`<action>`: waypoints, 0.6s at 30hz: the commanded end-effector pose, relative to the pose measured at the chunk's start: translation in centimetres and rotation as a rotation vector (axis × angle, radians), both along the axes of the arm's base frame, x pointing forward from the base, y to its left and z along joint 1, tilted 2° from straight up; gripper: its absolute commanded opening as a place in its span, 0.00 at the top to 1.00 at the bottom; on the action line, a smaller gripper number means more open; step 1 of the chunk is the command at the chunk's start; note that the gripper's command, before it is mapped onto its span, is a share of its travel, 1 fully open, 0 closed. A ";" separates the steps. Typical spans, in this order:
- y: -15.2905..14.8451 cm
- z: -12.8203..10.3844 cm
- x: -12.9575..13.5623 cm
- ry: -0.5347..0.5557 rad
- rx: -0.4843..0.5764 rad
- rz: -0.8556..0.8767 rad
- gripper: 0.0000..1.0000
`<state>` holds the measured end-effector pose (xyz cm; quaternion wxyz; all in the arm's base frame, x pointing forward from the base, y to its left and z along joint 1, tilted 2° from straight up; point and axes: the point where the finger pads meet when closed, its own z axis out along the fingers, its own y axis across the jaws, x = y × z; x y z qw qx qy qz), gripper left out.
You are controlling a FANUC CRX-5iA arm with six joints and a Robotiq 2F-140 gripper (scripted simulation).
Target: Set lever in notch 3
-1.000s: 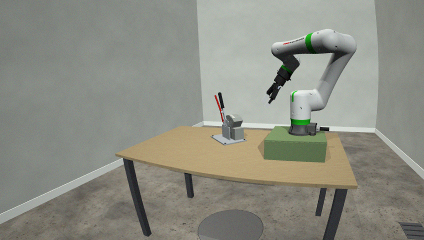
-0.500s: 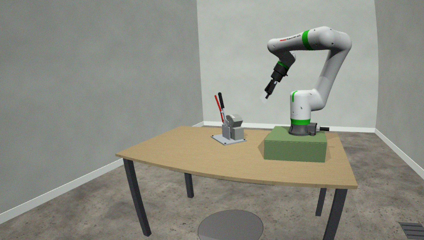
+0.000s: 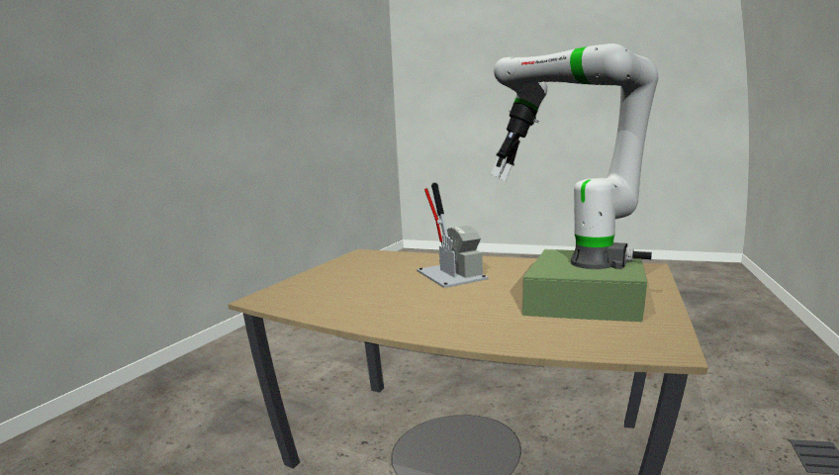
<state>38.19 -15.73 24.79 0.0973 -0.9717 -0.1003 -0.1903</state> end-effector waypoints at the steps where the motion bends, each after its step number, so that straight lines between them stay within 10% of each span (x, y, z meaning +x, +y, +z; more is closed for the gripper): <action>1: -0.5 1.7 3.1 0.107 0.011 -0.087 0.00; 18: 1.0 5.2 15.3 0.334 -0.023 -0.453 0.00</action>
